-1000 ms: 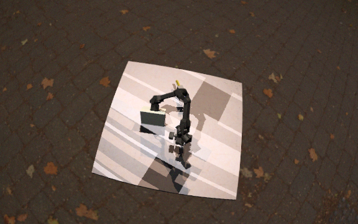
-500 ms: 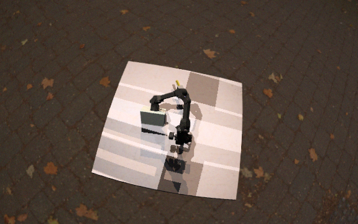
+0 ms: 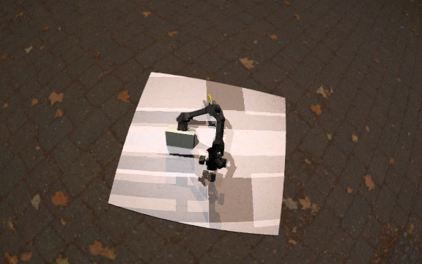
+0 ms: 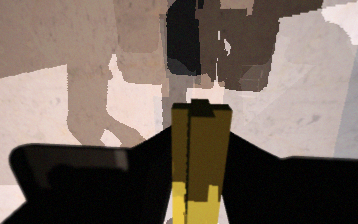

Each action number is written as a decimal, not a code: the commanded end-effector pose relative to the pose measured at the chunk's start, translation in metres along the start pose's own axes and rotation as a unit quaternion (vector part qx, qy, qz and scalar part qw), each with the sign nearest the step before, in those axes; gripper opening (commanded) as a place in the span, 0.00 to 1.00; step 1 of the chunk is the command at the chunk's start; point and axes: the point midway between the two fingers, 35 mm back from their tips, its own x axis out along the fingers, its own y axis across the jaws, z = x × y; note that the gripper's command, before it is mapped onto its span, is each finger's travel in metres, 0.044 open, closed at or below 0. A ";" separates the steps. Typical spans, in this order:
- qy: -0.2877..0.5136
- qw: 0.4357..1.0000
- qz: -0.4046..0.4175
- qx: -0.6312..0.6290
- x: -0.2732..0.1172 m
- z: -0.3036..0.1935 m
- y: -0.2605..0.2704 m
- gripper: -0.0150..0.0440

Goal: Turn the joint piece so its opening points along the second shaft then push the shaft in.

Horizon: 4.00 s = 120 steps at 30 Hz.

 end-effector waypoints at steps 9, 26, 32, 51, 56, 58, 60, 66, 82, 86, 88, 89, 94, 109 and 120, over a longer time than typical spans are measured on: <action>0.000 1.000 0.000 0.000 0.000 0.000 0.000 0.37; 0.000 1.000 0.000 0.000 0.000 0.000 0.000 0.37; 0.000 1.000 0.000 0.000 0.000 0.000 0.000 0.31; 0.002 0.999 -0.044 0.002 0.001 -0.017 0.000 0.25; 0.003 0.999 -0.050 0.002 0.001 -0.025 0.000 0.25; 0.003 0.999 -0.052 0.002 0.001 -0.027 0.000 0.25; 0.003 0.999 -0.053 0.002 0.001 -0.031 0.000 0.25; 0.003 0.998 -0.055 0.002 0.001 -0.040 0.000 0.25; 0.004 0.998 -0.056 0.002 0.001 -0.059 0.000 0.25; 0.004 0.998 -0.056 0.002 0.001 -0.062 0.000 0.25; 0.004 0.998 -0.056 0.002 0.001 -0.064 0.000 0.25; 0.004 0.998 -0.056 0.002 0.001 -0.065 0.000 0.25; 0.004 0.998 -0.056 0.002 0.001 -0.073 0.000 0.25; 0.000 0.998 -0.059 0.004 0.001 -0.078 0.000 0.25; 0.000 0.998 -0.059 0.004 0.001 -0.078 0.000 0.37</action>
